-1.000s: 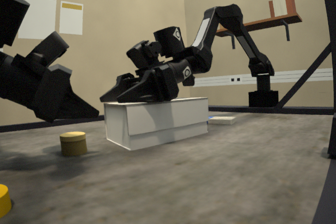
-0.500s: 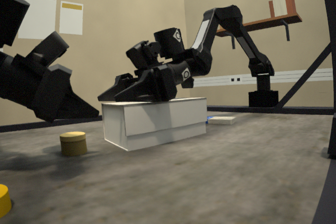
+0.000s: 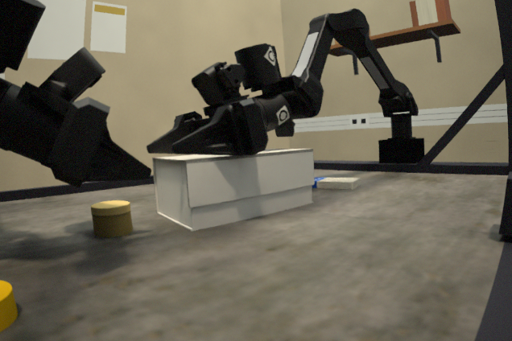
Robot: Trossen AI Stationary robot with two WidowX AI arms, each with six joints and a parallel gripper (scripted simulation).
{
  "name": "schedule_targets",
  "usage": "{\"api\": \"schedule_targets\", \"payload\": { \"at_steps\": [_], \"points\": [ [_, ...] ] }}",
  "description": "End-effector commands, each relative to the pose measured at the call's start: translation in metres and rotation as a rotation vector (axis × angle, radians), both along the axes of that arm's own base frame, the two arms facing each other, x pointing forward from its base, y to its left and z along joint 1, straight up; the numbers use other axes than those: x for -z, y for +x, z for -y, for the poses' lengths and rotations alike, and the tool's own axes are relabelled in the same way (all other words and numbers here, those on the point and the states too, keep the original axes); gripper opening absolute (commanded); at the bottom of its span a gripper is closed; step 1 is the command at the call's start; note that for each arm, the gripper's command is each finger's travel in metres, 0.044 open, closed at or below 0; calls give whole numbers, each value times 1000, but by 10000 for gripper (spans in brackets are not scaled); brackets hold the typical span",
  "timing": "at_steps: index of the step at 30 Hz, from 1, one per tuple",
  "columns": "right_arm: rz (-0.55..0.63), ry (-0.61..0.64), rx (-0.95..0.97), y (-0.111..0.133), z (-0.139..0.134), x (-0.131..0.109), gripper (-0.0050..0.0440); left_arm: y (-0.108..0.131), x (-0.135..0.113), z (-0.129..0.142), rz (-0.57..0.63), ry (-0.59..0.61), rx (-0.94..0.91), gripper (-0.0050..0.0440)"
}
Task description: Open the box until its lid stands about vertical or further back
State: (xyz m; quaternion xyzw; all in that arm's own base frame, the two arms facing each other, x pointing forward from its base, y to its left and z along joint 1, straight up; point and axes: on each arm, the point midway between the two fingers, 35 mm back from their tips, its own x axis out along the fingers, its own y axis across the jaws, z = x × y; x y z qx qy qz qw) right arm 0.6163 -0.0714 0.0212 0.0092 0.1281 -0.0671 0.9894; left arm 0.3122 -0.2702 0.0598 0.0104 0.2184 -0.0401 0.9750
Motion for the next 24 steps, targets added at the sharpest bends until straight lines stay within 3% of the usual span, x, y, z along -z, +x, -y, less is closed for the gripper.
{"api": "schedule_targets", "payload": {
  "at_steps": [1, 6, 7, 24],
  "points": [
    [-74, 12, 1, -5, -1, 37, 440, 2, -12, 4, 20, -27, -2, 80],
    [-74, 12, 1, -5, -1, 37, 440, 2, -12, 4, 20, -27, -2, 80],
    [-59, 8, 0, -4, -1, 27, 440, 2, -12, 4, 20, -27, -2, 80],
    [-59, 8, 0, -4, -1, 27, 440, 3, -11, 4, 20, -27, -2, 80]
  ]
}}
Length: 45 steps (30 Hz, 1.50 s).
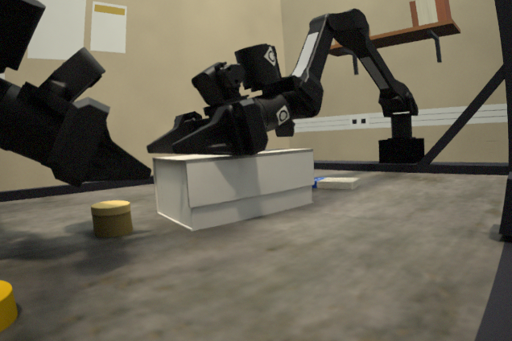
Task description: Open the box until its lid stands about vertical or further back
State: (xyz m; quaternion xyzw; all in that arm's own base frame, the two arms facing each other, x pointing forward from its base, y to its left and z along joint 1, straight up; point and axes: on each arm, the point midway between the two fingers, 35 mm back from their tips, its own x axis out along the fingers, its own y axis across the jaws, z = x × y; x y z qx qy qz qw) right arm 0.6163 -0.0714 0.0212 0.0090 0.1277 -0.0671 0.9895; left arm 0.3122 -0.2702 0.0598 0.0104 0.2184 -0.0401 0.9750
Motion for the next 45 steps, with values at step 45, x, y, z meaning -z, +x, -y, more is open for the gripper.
{"api": "schedule_targets", "payload": {
  "at_steps": [45],
  "points": [
    [-59, 8, 0, -4, -1, 27, 440, 50, 17, 9, 24, -27, -5, 75]
  ]
}}
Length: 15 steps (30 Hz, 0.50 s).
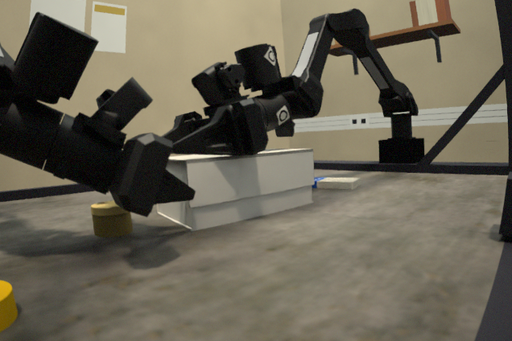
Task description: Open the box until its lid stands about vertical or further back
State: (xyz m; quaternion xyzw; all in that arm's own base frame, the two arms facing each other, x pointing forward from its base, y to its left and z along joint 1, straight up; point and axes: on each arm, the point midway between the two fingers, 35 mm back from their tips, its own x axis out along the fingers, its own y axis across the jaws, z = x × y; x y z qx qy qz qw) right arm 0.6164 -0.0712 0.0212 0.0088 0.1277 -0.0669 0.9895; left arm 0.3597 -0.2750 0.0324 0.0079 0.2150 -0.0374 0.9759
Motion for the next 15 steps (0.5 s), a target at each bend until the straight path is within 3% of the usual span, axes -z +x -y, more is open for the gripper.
{"api": "schedule_targets", "payload": {
  "at_steps": [1, 5, 6, 15],
  "points": [
    [-60, 9, 1, -4, 0, 27, 440, 3, -11, 4, 17, -23, 2, 70],
    [-60, 9, 1, -4, 0, 27, 440, 3, -11, 4, 17, -23, 2, 50],
    [-78, 11, 1, -6, -1, 38, 440, 3, -11, 4, 17, -23, 2, 45],
    [-77, 11, 1, -6, -1, 38, 440, 3, -11, 4, 17, -23, 2, 10]
  ]
}}
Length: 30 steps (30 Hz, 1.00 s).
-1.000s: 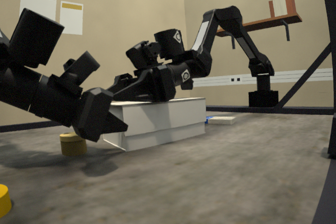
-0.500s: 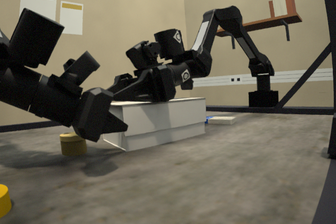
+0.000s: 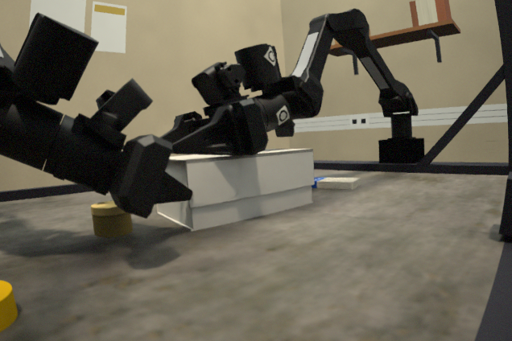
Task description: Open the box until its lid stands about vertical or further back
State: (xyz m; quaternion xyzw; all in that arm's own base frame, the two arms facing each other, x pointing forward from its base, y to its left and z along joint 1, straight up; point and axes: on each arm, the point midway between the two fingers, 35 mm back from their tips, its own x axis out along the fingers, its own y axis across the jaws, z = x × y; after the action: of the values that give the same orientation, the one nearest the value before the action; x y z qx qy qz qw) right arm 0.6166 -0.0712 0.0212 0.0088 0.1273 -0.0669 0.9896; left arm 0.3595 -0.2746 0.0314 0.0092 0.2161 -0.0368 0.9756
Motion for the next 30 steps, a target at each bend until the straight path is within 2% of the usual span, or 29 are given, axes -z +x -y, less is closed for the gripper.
{"api": "schedule_targets", "payload": {
  "at_steps": [1, 2, 21, 27, 28, 30],
  "points": [
    [-78, 11, 1, -6, -1, 38, 440, 3, -12, 4, 19, -25, 2, 9],
    [-60, 9, 1, -4, 0, 27, 440, 3, -12, 4, 19, -25, 2, 8],
    [-60, 9, 1, -4, 0, 28, 440, 2, -12, 4, 19, -25, 2, 6],
    [-60, 9, 1, -4, 0, 28, 440, 0, -9, 15, 17, -24, 0, 6],
    [-79, 11, 1, -6, -1, 39, 440, 0, -8, 18, 15, -25, 4, 6],
    [-79, 11, 1, -6, -1, 39, 440, -1, -8, 22, 15, -26, 4, 6]
  ]
}}
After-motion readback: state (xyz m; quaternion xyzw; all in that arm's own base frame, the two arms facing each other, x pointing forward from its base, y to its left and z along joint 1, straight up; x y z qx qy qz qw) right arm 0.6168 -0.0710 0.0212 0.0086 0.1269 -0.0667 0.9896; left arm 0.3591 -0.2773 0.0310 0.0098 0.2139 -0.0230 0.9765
